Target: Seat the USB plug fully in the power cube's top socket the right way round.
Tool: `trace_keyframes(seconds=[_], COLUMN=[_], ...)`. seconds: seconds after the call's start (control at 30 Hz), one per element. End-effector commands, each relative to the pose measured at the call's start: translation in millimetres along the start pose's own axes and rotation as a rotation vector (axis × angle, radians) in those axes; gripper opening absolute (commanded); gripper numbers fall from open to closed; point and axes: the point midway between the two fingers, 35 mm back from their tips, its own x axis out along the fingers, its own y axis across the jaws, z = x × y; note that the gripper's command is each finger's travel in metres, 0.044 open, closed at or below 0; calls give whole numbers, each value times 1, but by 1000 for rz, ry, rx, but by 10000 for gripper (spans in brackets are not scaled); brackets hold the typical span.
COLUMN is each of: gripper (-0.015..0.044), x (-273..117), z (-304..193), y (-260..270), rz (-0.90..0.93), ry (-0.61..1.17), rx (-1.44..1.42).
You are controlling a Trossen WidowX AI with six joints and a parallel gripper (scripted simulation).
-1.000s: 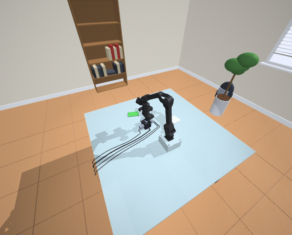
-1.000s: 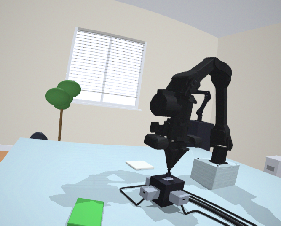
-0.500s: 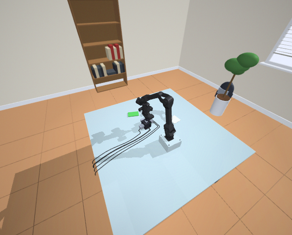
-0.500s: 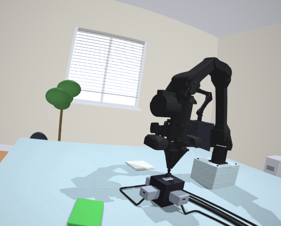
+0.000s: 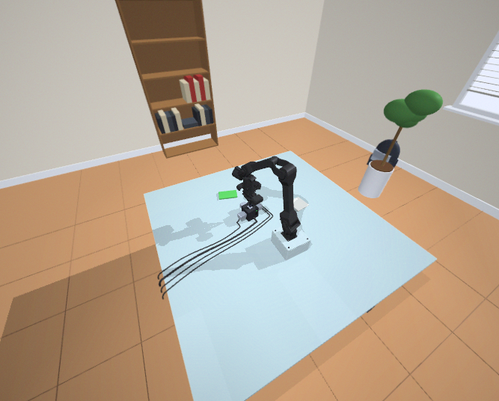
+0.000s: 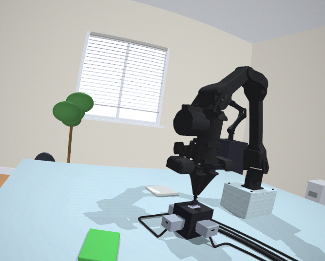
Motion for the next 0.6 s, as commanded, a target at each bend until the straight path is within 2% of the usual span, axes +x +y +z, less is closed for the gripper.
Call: trace_keyframes(seconds=[0.0, 0.57], gripper=[0, 0], x=[1, 3], z=[0, 0], y=[0, 0], rz=[1, 1], ry=[-2, -2], rx=[2, 2])
